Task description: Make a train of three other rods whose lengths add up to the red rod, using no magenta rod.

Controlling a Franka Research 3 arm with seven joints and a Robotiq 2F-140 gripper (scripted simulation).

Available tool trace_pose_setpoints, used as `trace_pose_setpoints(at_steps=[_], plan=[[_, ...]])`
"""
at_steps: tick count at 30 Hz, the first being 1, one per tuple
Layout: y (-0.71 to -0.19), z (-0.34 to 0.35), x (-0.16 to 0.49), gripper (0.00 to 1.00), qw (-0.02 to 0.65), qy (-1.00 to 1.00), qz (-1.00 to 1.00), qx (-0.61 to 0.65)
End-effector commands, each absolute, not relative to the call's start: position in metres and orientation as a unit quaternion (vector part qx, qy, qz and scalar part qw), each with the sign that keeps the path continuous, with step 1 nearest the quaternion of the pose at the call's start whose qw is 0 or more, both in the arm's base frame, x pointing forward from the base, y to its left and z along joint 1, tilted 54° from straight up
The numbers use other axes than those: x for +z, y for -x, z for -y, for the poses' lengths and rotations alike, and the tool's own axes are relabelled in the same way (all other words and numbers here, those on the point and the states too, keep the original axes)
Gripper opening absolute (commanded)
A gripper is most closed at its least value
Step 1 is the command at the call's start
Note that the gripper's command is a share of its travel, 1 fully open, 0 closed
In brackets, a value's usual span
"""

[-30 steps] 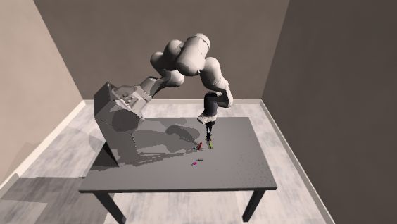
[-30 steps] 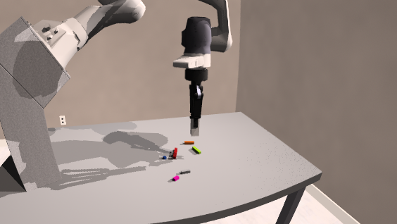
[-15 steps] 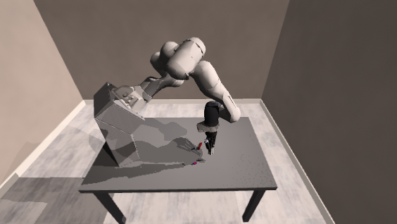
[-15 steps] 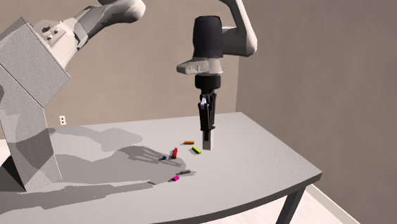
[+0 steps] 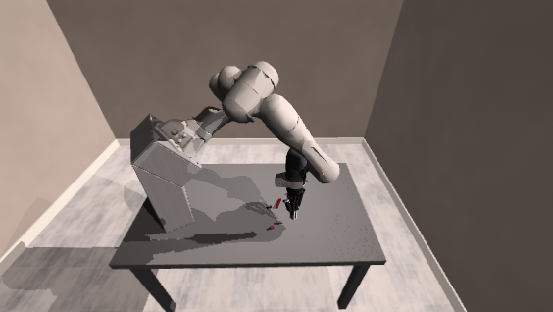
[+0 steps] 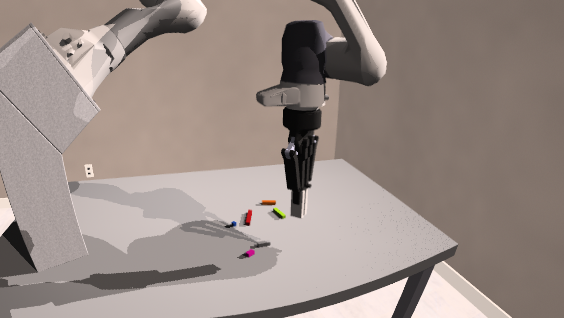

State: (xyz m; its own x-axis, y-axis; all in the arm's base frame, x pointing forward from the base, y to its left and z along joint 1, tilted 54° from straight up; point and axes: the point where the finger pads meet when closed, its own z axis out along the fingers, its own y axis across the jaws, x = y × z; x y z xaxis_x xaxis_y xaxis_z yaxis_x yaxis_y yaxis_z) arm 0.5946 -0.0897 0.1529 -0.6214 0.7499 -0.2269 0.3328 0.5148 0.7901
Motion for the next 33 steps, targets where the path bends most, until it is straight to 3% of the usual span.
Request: trace_pose_setpoints(at_steps=[1, 33], plan=[[-0.591, 0.09, 0.15, 0.03, 0.283, -0.303, -0.837, 0.358], [-0.651, 0.053, 0.1, 0.03, 0.283, -0.304, -0.837, 0.358]])
